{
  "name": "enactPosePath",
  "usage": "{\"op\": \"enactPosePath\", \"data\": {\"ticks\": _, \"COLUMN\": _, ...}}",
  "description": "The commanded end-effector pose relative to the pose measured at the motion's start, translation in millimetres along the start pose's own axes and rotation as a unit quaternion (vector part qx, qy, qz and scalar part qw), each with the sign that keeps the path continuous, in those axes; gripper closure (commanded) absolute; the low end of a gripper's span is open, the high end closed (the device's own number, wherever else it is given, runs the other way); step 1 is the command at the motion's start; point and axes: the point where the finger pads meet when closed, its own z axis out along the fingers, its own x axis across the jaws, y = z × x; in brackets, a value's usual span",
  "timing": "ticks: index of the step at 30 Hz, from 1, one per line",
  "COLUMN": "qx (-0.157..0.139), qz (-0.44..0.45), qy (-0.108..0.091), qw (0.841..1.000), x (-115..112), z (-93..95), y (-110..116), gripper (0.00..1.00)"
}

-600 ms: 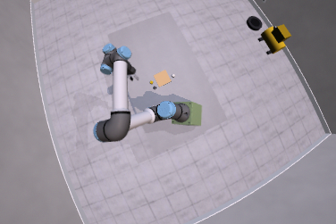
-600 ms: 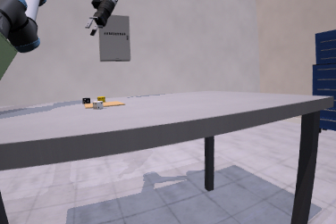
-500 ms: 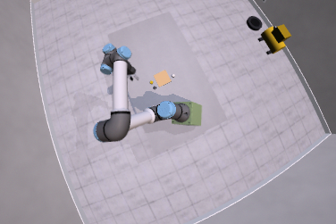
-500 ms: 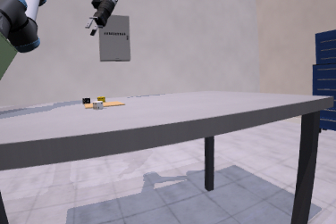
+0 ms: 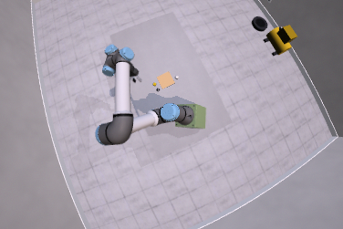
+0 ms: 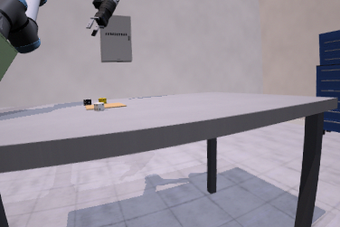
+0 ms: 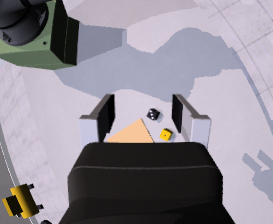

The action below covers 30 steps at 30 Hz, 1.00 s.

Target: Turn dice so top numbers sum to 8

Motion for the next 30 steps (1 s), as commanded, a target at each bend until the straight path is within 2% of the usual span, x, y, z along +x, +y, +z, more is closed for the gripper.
{"op": "enactPosePath", "data": {"ticks": 1, "qx": 0.0, "qz": 0.0, "qy": 0.0, "qw": 1.0, "x": -0.1, "z": -0.2, "y": 0.4, "gripper": 0.0}}
{"op": "enactPosePath", "data": {"ticks": 7, "qx": 0.0, "qz": 0.004, "qy": 0.009, "qw": 1.0, "x": -3.2, "z": 8.8, "y": 17.7, "gripper": 0.0}}
{"op": "enactPosePath", "data": {"ticks": 10, "qx": -0.001, "qz": 0.01, "qy": 0.021, "qw": 1.0, "x": -8.5, "z": 21.3, "y": 40.2, "gripper": 0.0}}
{"op": "enactPosePath", "data": {"ticks": 14, "qx": -0.003, "qz": 0.022, "qy": 0.045, "qw": 0.999, "x": -22.6, "z": 47.9, "y": 82.7, "gripper": 0.0}}
{"op": "enactPosePath", "data": {"ticks": 16, "qx": -0.003, "qz": 0.022, "qy": 0.045, "qw": 0.999, "x": -22.6, "z": 47.9, "y": 82.7, "gripper": 0.0}}
{"op": "enactPosePath", "data": {"ticks": 21, "qx": -0.011, "qz": 0.042, "qy": 0.087, "qw": 0.995, "x": -54.3, "z": 95.5, "y": 143.3, "gripper": 0.0}}
{"op": "enactPosePath", "data": {"ticks": 22, "qx": -0.011, "qz": 0.042, "qy": 0.087, "qw": 0.995, "x": -54.3, "z": 95.5, "y": 143.3, "gripper": 0.0}}
{"op": "enactPosePath", "data": {"ticks": 24, "qx": -0.016, "qz": 0.051, "qy": 0.106, "qw": 0.993, "x": -70.7, "z": 117.5, "y": 165.5, "gripper": 0.0}}
{"op": "enactPosePath", "data": {"ticks": 25, "qx": -0.016, "qz": 0.051, "qy": 0.106, "qw": 0.993, "x": -70.7, "z": 117.5, "y": 165.5, "gripper": 0.0}}
{"op": "enactPosePath", "data": {"ticks": 27, "qx": -0.023, "qz": 0.06, "qy": 0.125, "qw": 0.99, "x": -88.0, "z": 140.0, "y": 184.9, "gripper": 0.0}}
{"op": "enactPosePath", "data": {"ticks": 28, "qx": -0.023, "qz": 0.06, "qy": 0.125, "qw": 0.99, "x": -88.0, "z": 140.0, "y": 184.9, "gripper": 0.0}}
{"op": "enactPosePath", "data": {"ticks": 30, "qx": -0.031, "qz": 0.069, "qy": 0.143, "qw": 0.987, "x": -105.4, "z": 162.3, "y": 200.8, "gripper": 0.0}}
